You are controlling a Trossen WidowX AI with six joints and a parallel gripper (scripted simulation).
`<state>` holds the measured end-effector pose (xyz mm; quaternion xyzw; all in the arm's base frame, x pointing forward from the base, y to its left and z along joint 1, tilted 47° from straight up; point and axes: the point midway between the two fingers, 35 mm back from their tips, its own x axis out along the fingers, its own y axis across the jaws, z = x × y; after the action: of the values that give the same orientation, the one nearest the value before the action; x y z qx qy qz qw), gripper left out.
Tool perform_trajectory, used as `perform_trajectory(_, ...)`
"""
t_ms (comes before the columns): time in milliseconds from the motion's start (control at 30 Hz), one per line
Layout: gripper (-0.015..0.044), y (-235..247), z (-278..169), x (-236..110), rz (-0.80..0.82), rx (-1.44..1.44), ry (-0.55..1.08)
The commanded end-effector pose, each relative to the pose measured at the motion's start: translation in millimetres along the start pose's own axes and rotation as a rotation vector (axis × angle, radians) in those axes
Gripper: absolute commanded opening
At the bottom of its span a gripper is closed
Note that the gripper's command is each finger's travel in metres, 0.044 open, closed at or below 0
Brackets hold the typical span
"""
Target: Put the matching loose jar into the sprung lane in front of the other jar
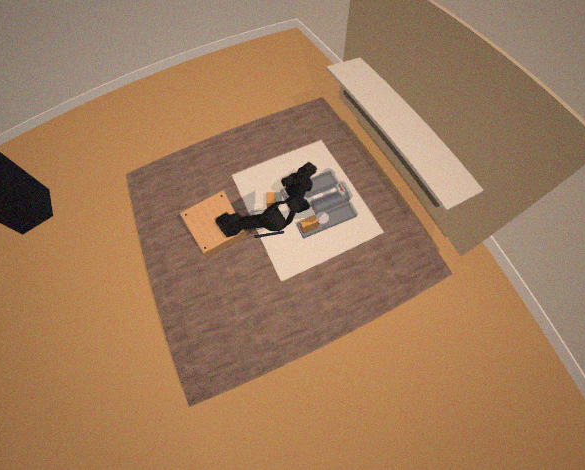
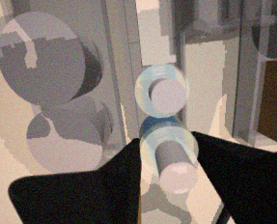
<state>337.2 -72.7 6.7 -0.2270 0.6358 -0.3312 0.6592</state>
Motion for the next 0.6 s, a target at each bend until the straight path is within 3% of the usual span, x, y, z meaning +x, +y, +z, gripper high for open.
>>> perform_trajectory(0,0.0000,-1.4,6.9,-0.8,-0.002,0.015,-0.021)
perform_trajectory(567,0.0000,-1.4,6.5,4.2,-0.003,0.015,-0.021)
